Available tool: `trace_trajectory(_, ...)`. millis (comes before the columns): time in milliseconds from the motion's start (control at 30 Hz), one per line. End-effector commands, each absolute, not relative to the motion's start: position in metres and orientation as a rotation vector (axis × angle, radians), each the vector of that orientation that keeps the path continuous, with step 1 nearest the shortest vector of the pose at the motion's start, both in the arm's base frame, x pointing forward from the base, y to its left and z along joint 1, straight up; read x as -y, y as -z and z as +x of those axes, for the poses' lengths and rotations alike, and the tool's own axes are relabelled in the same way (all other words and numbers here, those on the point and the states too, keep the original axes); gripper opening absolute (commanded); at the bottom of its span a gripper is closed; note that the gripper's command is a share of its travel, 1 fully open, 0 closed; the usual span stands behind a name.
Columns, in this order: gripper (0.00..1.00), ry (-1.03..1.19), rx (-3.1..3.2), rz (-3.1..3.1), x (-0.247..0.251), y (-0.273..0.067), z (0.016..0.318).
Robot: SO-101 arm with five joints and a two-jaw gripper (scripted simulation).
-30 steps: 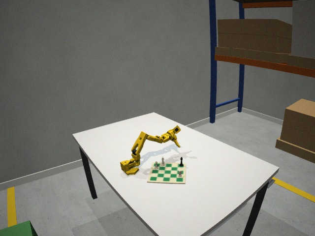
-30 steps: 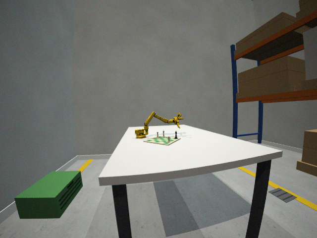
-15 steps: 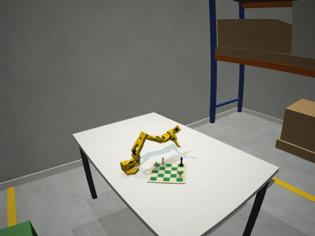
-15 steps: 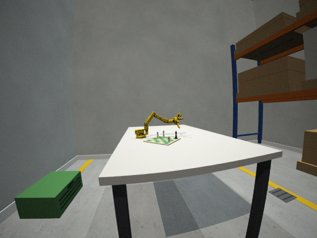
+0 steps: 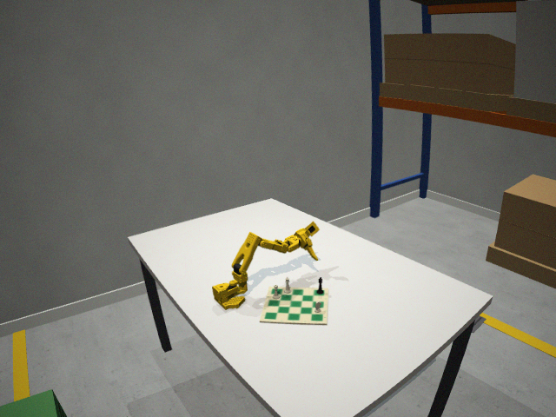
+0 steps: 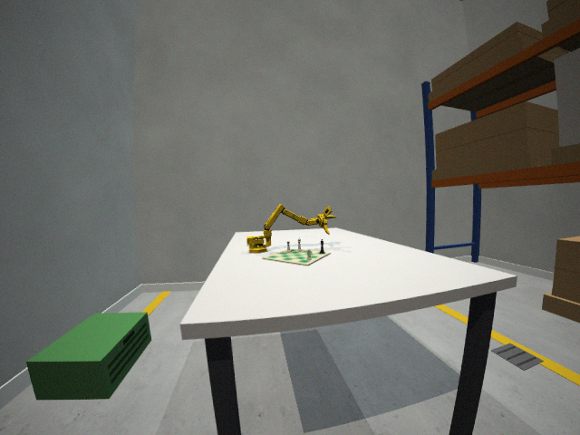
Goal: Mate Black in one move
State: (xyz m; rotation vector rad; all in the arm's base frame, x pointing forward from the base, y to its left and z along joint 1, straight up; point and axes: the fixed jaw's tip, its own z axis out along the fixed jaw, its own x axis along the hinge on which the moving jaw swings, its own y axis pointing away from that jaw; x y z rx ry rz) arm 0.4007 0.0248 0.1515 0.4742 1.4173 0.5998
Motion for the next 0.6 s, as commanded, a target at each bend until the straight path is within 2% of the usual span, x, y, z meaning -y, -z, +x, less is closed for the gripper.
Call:
trace_trajectory(0,1.0,-0.602,-1.411,0.473,-0.0248,-0.154,0.4002)
trace_trajectory(567,1.0,-0.602,-1.404,0.471,-0.0245,-0.1567,0.4001)
